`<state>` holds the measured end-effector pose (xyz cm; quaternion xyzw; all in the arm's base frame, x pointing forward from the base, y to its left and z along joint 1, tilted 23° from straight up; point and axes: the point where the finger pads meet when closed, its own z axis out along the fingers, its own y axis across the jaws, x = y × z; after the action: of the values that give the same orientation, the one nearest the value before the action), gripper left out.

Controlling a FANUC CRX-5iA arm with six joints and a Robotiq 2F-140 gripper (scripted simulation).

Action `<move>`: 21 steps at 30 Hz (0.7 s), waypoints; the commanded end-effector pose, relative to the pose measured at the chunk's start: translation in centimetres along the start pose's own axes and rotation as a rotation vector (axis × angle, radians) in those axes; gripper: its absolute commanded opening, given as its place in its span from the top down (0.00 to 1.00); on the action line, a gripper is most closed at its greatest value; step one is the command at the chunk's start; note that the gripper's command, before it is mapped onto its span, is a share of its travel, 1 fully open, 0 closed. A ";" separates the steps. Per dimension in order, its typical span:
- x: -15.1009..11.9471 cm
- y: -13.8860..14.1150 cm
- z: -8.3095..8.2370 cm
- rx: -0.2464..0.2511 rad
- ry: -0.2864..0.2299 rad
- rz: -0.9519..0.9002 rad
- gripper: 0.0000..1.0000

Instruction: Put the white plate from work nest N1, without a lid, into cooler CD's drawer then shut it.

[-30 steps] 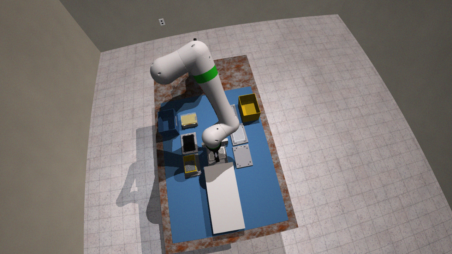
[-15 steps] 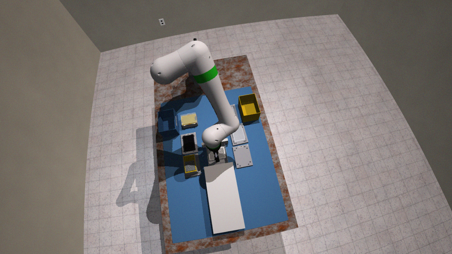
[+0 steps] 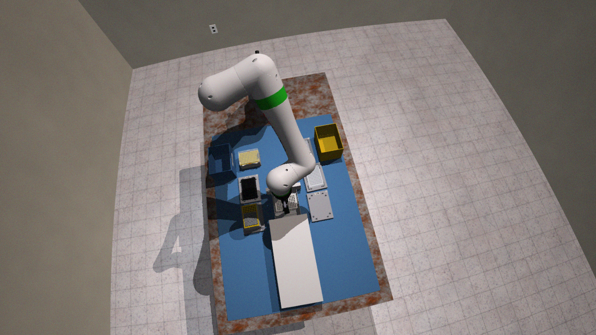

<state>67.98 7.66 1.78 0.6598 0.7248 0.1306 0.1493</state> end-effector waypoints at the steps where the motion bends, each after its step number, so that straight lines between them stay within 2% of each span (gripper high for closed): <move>1: 0.0 0.0 0.0 0.000 0.000 0.000 0.34; 12: 0.0 0.0 0.0 0.000 0.000 0.000 0.34; 21: 0.0 0.0 -1.2 0.000 0.000 0.000 0.34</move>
<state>67.59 7.67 2.72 0.6598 0.7248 0.1307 0.1493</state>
